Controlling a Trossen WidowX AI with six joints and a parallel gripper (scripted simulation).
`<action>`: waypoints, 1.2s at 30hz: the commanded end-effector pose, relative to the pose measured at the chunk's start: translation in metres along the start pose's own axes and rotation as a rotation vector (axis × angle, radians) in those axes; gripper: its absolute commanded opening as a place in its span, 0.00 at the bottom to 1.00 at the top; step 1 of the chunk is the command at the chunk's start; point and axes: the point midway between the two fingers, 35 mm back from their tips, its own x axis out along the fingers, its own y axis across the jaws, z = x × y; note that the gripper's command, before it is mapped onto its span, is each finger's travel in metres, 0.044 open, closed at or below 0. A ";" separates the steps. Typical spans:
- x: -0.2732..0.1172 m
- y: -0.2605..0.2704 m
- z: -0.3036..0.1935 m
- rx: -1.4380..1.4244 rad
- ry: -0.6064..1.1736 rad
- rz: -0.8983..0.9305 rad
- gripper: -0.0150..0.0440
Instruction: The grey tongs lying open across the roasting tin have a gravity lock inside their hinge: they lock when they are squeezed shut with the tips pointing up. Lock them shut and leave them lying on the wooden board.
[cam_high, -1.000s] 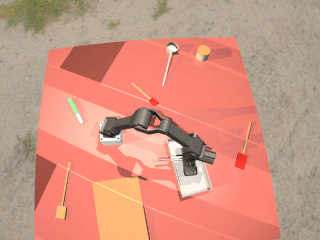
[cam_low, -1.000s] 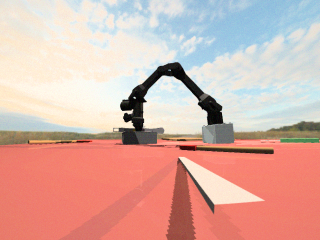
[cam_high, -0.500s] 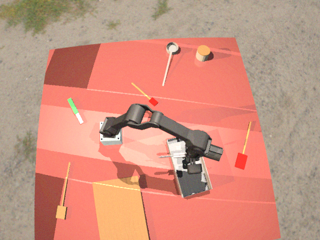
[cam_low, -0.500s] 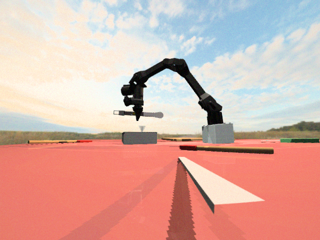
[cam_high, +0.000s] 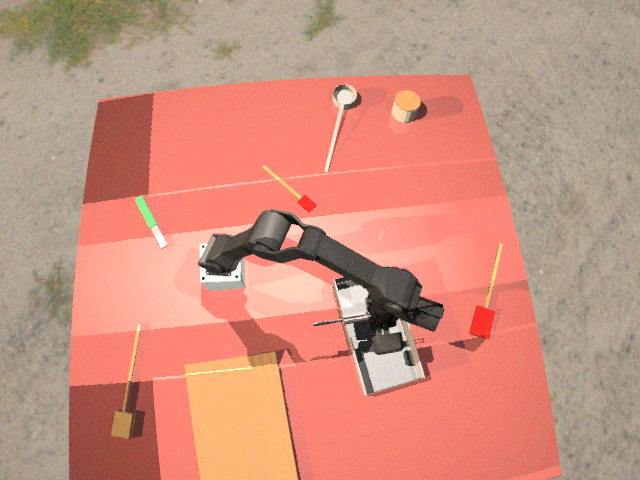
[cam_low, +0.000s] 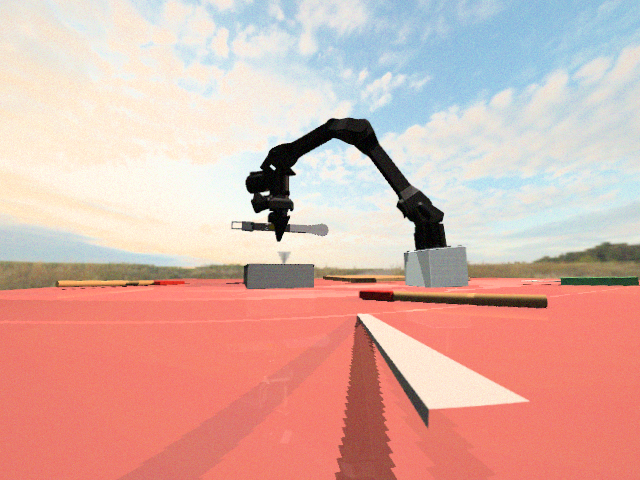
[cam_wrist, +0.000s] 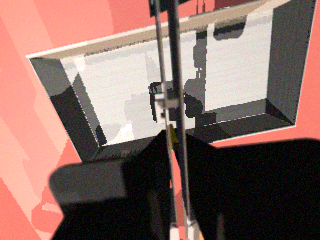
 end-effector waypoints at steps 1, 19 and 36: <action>0.000 -0.016 -0.009 -0.077 0.000 0.000 0.00; -0.001 -0.081 -0.056 -0.496 0.006 -0.004 0.00; -0.003 -0.132 -0.110 -0.897 0.009 -0.006 0.00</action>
